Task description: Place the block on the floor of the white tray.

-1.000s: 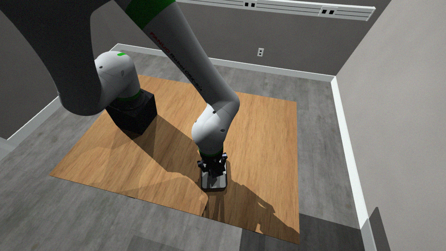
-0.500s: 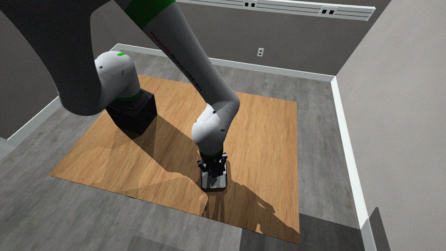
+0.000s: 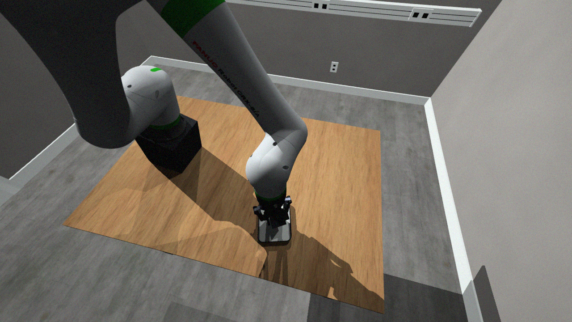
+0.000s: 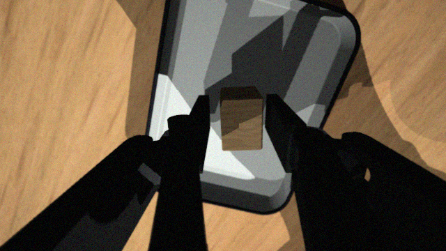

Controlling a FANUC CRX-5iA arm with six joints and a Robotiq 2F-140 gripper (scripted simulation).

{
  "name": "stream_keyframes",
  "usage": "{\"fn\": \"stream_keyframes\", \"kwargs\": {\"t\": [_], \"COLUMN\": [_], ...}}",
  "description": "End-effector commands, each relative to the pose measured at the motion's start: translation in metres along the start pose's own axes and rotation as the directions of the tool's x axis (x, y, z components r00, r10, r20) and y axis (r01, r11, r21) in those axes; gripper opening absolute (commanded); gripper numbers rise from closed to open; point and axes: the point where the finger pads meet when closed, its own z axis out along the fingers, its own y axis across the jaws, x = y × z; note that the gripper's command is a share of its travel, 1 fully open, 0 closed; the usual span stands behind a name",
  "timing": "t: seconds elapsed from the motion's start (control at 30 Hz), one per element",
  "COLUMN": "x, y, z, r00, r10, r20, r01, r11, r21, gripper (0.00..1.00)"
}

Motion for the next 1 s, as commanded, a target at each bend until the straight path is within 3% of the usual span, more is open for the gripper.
{"fn": "stream_keyframes", "kwargs": {"t": [0.0,0.27,0.73,0.97], "x": [0.001,0.001,0.001,0.000], "y": [0.000,0.000,0.000,0.000], "z": [-0.001,-0.009,-0.051,-0.062], "r00": [1.000,1.000,1.000,1.000], "r10": [0.000,0.000,0.000,0.000], "r20": [-0.001,-0.001,-0.001,-0.001], "r01": [0.000,0.000,0.000,0.000], "r11": [1.000,1.000,1.000,1.000], "r21": [0.001,0.001,0.001,0.001], "gripper": [0.36,0.36,0.36,0.36]}}
